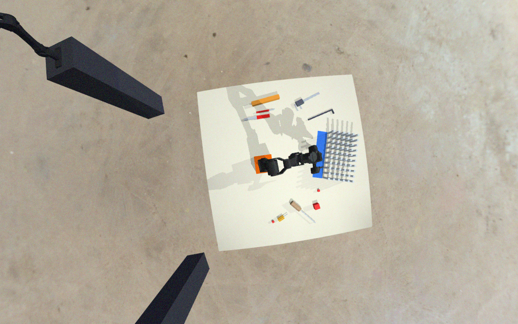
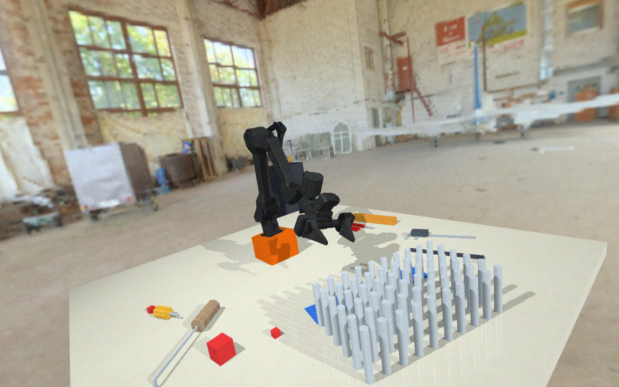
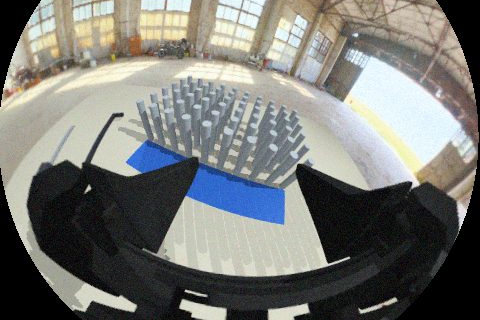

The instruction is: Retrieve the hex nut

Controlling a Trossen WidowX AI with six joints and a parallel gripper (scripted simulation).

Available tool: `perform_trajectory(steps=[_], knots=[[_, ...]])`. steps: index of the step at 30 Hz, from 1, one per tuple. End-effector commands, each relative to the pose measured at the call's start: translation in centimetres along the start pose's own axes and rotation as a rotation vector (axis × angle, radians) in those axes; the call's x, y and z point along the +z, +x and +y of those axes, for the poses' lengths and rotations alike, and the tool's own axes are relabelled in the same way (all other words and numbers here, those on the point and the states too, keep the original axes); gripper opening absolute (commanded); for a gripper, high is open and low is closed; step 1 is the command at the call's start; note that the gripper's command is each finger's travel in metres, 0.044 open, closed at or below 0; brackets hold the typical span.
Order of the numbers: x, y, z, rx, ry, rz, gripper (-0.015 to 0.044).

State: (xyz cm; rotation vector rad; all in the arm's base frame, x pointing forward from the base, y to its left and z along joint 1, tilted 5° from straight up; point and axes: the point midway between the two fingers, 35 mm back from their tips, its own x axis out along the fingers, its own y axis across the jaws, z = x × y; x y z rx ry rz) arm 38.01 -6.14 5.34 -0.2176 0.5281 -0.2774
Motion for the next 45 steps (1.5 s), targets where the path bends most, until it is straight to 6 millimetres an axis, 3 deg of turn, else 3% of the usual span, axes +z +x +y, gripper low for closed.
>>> perform_trajectory(steps=[1,20,22,31,45], knots=[[0.0,0.0,-0.1,-0.005,0.005,-0.001,0.0440],[0.0,0.1,-0.3,-0.008,0.023,0.003,0.0440],[-0.3,0.6,-1.7,-0.032,0.165,0.032,0.0440],[-2.6,2.4,-11.8,-0.273,1.138,0.139,0.0440],[-5.3,1.3,-19.7,-0.535,1.903,0.089,0.0440]])
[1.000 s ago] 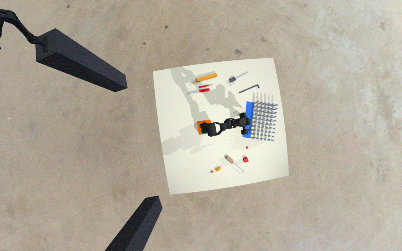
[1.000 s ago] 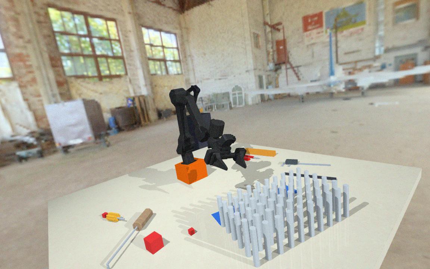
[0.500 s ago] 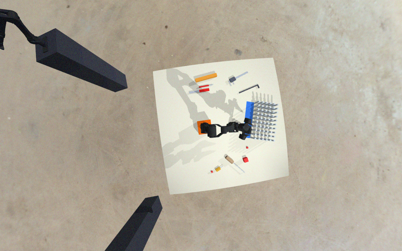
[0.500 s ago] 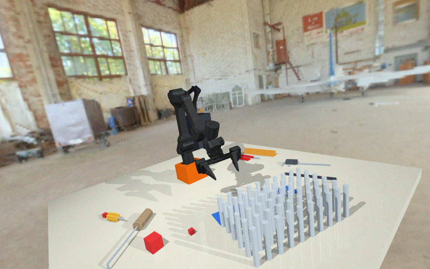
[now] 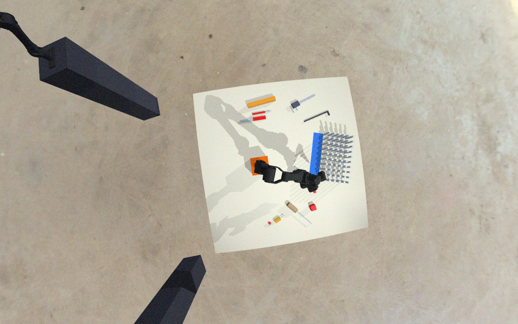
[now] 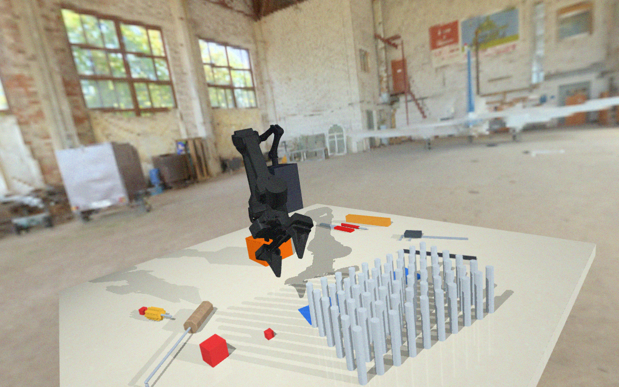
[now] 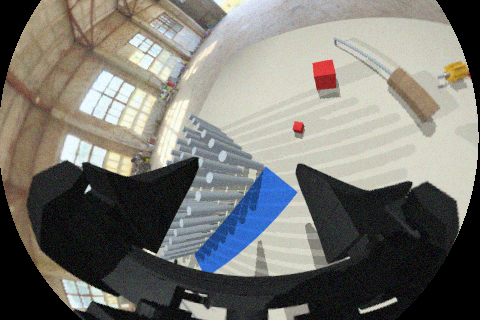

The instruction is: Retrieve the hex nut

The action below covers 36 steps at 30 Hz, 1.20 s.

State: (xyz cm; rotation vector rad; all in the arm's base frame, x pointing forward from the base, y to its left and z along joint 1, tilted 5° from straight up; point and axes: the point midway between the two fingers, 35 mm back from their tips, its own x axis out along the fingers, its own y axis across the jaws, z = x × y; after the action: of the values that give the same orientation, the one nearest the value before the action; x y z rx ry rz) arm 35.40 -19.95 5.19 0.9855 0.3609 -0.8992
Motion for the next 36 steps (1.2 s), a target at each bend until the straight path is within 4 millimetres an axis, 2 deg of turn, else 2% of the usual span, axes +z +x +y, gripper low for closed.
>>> perform_trajectory(steps=[1,15,30,36], knots=[[6.0,0.6,-3.9,-0.141,0.686,-0.044,0.0440],[12.4,-0.7,-9.6,-0.270,1.502,-0.196,0.0440],[18.0,-4.4,-16.2,-0.326,2.388,-0.476,0.0440],[18.2,-4.7,-16.6,-0.325,2.438,-0.496,0.0440]])
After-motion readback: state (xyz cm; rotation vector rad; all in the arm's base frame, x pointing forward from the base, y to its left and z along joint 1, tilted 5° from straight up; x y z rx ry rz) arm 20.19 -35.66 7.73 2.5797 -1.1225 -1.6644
